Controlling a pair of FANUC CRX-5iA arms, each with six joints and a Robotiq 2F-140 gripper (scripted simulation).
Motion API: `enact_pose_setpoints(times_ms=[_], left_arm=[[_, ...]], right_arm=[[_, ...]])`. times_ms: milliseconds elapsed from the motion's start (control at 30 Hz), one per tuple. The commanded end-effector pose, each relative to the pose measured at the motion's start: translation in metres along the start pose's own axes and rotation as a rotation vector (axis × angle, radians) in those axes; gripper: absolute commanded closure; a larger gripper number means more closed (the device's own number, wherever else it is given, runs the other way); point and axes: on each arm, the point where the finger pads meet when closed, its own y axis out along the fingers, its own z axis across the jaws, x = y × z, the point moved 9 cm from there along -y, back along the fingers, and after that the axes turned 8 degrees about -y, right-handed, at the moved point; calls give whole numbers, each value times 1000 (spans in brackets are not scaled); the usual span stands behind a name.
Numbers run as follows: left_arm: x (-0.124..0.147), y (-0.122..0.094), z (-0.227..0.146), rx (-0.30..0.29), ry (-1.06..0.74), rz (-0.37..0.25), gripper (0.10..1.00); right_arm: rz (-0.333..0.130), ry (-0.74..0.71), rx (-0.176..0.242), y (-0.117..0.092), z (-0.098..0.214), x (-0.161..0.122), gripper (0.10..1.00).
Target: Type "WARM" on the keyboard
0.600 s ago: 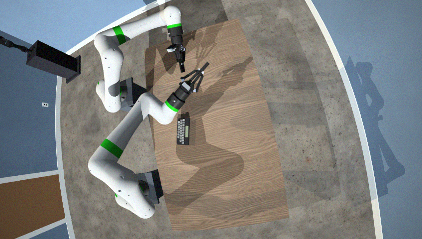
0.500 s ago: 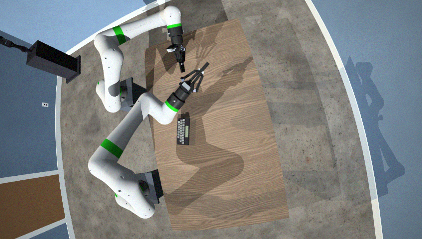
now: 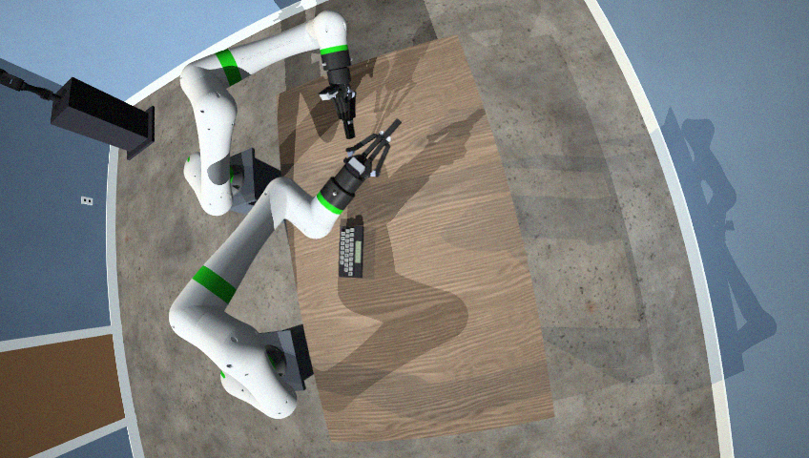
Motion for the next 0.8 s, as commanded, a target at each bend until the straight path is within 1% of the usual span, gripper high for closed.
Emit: enact_pose_setpoints(times_ms=[0, 200, 333, 433, 500, 633, 767], left_arm=[[-5, -5, -4, -6, 4, -3, 98], [-4, -8, -1, -8, -11, -8, 98], [-2, -16, 3, -12, -42, -19, 98], [0, -25, 10, -18, -83, -32, 98], [0, -25, 10, -18, -83, -32, 98], [4, -43, 22, -31, -161, -58, 98], [8, -67, 40, -50, -271, -92, 98]], right_arm=[[17, -3, -4, 3, -3, -10, 999], [8, -2, -7, 4, -1, -11, 999], [-10, -1, -14, 6, 2, -12, 999], [-33, 0, -22, 9, 6, -14, 999], [-33, 0, -22, 9, 6, -14, 999], [-79, 3, -36, 14, 14, -18, 999], [-143, 5, -54, 18, 25, -23, 999]])
